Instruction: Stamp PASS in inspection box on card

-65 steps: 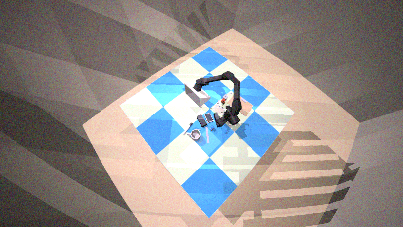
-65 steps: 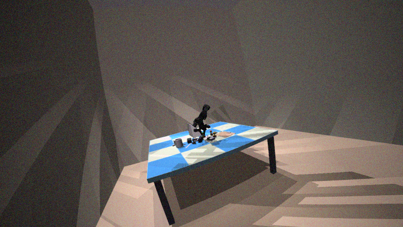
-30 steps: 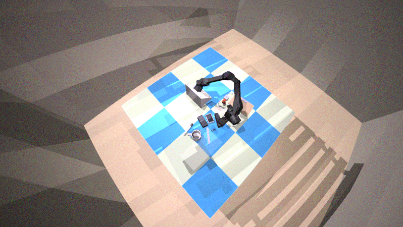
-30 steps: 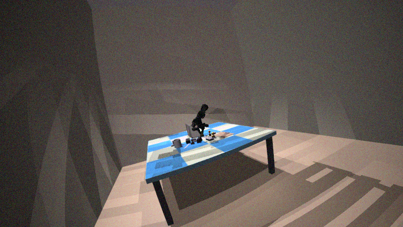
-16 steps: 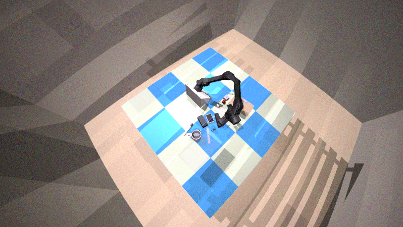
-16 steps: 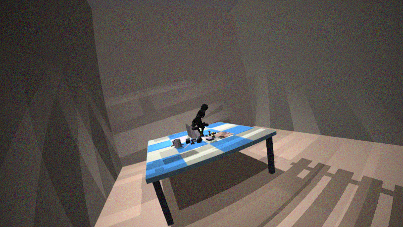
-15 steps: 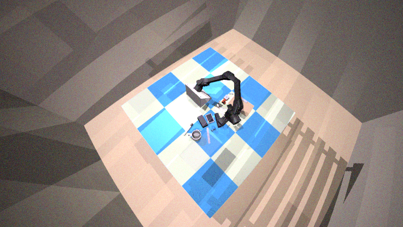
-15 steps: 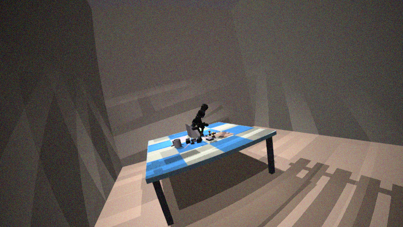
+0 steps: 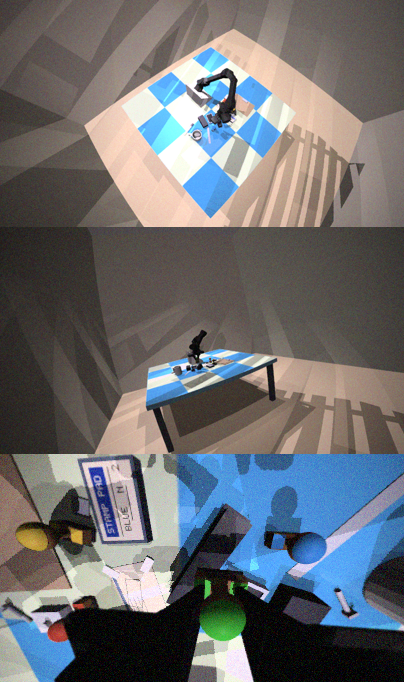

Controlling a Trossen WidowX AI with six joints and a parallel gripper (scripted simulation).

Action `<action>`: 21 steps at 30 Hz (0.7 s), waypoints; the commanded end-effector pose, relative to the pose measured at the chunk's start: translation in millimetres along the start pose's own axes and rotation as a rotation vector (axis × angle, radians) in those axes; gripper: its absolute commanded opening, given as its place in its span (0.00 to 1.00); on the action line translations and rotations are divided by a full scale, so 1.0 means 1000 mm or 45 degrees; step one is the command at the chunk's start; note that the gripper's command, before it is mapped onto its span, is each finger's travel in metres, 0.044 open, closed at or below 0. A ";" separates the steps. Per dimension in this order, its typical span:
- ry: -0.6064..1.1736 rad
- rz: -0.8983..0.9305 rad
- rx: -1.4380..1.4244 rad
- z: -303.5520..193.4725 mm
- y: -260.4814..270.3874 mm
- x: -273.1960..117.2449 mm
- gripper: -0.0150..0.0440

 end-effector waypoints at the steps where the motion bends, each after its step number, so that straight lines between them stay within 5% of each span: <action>1: -0.003 -0.009 -0.008 -0.023 -0.006 -0.002 0.25; 21: -0.002 0.000 -0.007 -0.075 -0.011 0.004 0.25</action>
Point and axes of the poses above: the point midway between the two fingers, 35 mm back from their tips, its own x axis out along the fingers, its own y axis across the jaws, z = x × y, the point moved 4 cm from there along -x, back along the fingers, and after that the axes turned 14 degrees about -x, right-handed, at the moved point
